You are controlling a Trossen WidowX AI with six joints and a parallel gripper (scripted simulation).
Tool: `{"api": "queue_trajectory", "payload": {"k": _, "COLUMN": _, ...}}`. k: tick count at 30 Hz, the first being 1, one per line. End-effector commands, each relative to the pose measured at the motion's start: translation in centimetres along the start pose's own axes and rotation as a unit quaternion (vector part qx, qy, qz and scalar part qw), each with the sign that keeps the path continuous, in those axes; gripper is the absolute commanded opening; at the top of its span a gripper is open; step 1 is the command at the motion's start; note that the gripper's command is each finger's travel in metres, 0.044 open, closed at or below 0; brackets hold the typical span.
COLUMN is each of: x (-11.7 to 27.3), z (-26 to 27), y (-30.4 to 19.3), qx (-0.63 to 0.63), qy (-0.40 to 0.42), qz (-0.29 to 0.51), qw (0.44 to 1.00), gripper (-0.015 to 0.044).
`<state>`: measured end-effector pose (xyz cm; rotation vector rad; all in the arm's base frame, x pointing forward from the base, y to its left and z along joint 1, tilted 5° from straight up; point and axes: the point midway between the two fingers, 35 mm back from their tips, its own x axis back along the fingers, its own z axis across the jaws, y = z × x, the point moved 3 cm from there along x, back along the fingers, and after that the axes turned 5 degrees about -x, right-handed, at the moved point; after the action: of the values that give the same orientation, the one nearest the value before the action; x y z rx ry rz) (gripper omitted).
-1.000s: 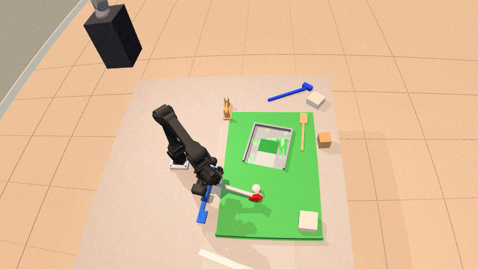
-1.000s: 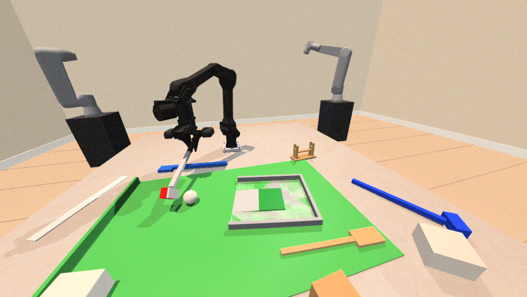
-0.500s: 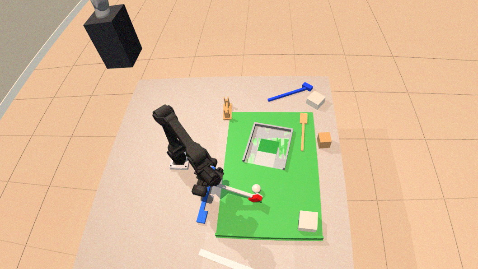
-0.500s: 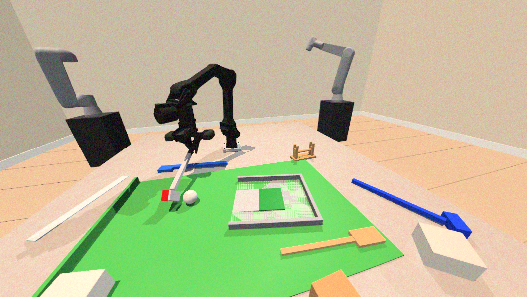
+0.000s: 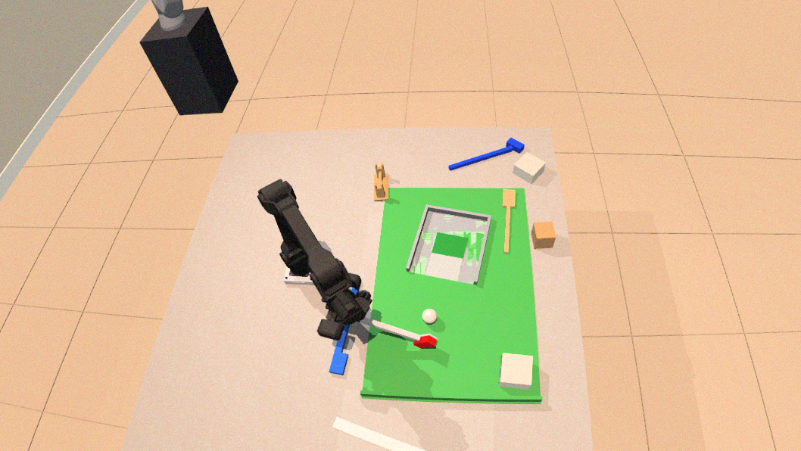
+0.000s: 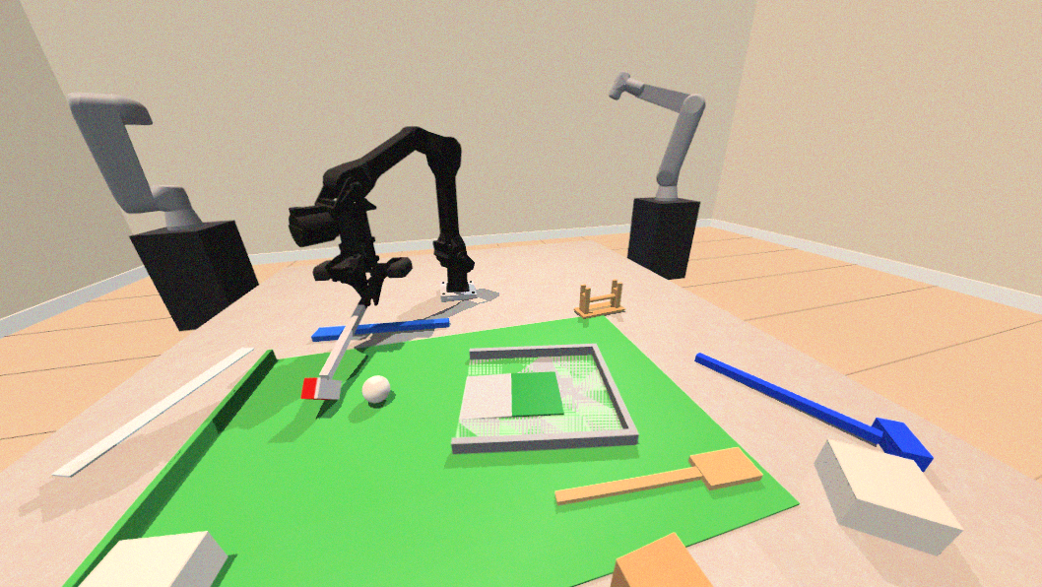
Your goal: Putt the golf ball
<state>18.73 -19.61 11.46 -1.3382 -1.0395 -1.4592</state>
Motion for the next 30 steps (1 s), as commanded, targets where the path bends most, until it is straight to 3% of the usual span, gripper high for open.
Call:
{"api": "queue_trajectory", "payload": {"k": 1, "x": 0.0, "z": 0.0, "y": 0.0, "qx": 0.000, "qy": 0.000, "qz": 0.000, "qw": 1.000, "gripper": 0.0000}}
{"api": "queue_trajectory", "payload": {"k": 5, "x": 0.0, "z": 0.8, "y": 0.1, "qx": 0.000, "qy": 0.000, "qz": 0.000, "qw": 1.000, "gripper": 0.0000}}
{"api": "queue_trajectory", "payload": {"k": 16, "x": 0.1, "z": 12.9, "y": -0.8, "qx": 0.001, "qy": 0.002, "qz": -0.003, "qw": 1.000, "gripper": 0.0000}}
{"api": "queue_trajectory", "payload": {"k": 30, "x": 3.7, "z": 13.5, "y": -0.9, "qx": 0.002, "qy": 0.003, "qz": -0.003, "qw": 1.000, "gripper": 0.0000}}
